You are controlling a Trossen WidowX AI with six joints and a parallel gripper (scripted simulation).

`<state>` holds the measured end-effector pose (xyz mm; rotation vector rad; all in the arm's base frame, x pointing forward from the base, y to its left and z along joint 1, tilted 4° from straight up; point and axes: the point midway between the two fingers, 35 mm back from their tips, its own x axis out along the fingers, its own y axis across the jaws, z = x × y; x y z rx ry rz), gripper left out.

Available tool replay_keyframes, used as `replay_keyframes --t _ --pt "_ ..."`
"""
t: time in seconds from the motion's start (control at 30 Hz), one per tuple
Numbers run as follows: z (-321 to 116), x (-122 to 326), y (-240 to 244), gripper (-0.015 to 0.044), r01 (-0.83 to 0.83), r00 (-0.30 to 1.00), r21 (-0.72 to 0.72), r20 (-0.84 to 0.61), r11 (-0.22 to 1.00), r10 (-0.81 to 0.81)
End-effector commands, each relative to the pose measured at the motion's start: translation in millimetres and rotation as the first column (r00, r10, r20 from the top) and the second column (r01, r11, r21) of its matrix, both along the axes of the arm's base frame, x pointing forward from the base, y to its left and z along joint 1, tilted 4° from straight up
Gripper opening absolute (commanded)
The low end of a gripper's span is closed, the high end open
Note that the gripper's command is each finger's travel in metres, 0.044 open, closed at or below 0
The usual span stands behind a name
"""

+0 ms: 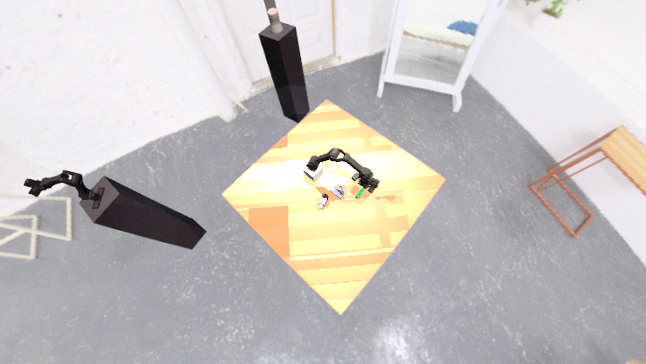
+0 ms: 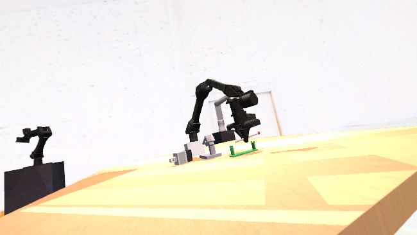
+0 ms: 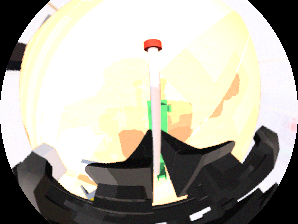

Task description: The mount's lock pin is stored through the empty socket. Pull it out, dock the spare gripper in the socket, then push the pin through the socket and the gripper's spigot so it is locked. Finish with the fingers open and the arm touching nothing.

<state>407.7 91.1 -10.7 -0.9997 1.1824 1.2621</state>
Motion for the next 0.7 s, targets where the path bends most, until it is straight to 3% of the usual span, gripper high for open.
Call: replay_keyframes --t 0.0,0.67 --pt "-0.7 -0.4 0.0 0.0 0.0 1.0 0.0 -0.002 1.0 0.0" --pt "13.4 5.8 -54.4 0.0 -0.009 1.0 -0.005 0.002 1.0 0.009"
